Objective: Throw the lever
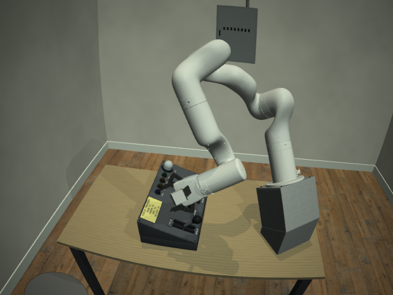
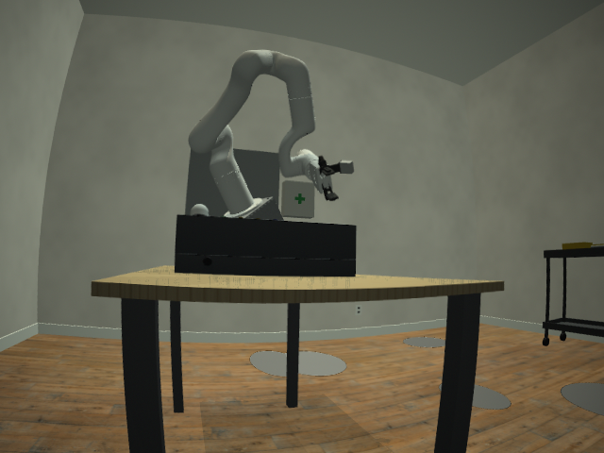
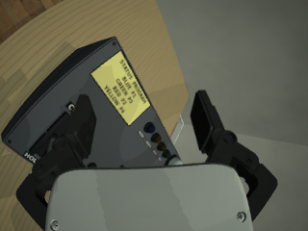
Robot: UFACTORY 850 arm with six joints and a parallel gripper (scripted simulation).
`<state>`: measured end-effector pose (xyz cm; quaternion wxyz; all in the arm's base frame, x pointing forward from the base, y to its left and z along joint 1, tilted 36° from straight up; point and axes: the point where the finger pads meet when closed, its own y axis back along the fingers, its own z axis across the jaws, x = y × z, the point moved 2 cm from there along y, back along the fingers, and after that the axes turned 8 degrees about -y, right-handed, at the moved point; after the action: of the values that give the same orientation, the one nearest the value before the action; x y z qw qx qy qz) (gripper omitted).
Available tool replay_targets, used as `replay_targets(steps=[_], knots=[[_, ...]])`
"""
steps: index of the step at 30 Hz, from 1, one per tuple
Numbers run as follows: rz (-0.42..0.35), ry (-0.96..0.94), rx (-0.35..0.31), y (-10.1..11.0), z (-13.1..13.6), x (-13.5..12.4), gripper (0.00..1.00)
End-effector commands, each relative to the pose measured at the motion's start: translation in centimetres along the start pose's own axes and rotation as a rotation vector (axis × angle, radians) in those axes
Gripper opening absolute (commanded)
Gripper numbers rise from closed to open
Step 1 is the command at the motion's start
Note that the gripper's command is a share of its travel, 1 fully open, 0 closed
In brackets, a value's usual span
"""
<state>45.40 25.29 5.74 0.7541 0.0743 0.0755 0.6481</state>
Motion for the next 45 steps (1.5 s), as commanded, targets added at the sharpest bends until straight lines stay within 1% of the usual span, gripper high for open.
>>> replay_targets(steps=[1, 3, 4, 5, 6, 8, 9, 10, 11, 12, 13, 16, 18, 20, 23, 28, 30, 33, 36, 45], knots=[[0.009, -0.154, -0.009, 1.2, -1.0, -1.9, 1.0], [0.009, -0.154, -0.009, 1.2, -1.0, -1.9, 1.0], [0.011, -0.214, -0.01, 1.8, -1.4, -2.8, 1.0], [0.011, -0.214, -0.01, 1.8, -1.4, -2.8, 1.0], [0.012, -0.272, -0.011, 2.3, -2.0, -3.6, 1.0], [0.012, -0.272, -0.011, 2.3, -2.0, -3.6, 1.0], [0.013, -0.33, -0.012, 2.8, -2.4, -4.5, 1.0], [0.013, -0.33, -0.012, 2.8, -2.4, -4.5, 1.0], [0.014, -0.388, -0.013, 3.3, -2.9, -5.3, 1.0], [0.014, -0.388, -0.013, 3.3, -2.9, -5.3, 1.0], [0.016, -0.445, -0.013, 3.7, -3.2, -6.0, 1.0], [0.016, -0.445, -0.013, 3.7, -3.2, -6.0, 1.0], [0.018, -0.552, -0.015, 4.6, -4.0, -7.5, 1.0], [0.018, -0.552, -0.015, 4.6, -4.0, -7.5, 1.0], [0.02, -0.65, -0.016, 5.5, -4.8, -8.9, 1.0], [0.021, -0.74, -0.018, 6.3, -5.5, -10.2, 1.0], [0.023, -0.821, -0.019, 7.0, -6.1, -11.3, 1.0], [0.023, -0.821, -0.019, 7.0, -6.1, -11.3, 1.0], [0.025, -0.921, -0.02, 7.8, -6.9, -12.7, 1.0], [0.029, -1.069, -0.022, 9.1, -8.0, -14.8, 1.0]])
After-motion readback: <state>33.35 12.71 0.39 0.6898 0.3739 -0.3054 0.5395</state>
